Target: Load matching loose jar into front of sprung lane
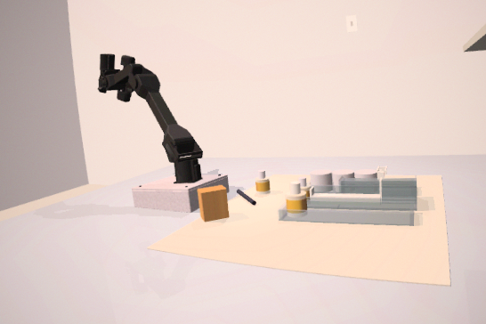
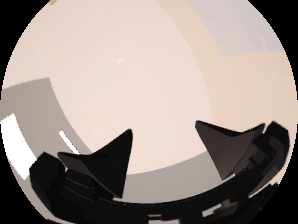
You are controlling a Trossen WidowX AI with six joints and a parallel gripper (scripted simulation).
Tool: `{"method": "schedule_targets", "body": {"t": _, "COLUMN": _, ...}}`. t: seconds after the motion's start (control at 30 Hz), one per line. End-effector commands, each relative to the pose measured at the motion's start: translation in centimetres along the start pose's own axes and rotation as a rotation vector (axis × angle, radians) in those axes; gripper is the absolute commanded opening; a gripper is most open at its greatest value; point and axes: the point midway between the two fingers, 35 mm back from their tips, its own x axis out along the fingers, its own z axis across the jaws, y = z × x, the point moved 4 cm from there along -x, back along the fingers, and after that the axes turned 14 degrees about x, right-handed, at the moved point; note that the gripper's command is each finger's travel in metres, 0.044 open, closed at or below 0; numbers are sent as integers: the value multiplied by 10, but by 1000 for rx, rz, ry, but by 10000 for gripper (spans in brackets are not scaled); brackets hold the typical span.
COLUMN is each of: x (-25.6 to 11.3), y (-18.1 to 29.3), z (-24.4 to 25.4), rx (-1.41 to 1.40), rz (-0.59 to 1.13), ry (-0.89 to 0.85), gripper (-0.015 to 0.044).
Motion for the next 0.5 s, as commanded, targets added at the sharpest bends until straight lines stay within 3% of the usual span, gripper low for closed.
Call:
{"method": "schedule_targets", "body": {"t": 0.0, "x": 3, "y": -1, "z": 1, "rx": -7, "rz": -2, "ry": -1, "gripper": 426}}
{"method": "schedule_targets", "body": {"t": 0.23, "x": 87, "y": -62, "z": 35, "rx": -256, "rz": -91, "ry": -26, "gripper": 440}}
{"method": "schedule_targets", "body": {"t": 0.47, "x": 161, "y": -154, "z": 78, "rx": -559, "rz": -229, "ry": 18, "gripper": 440}}
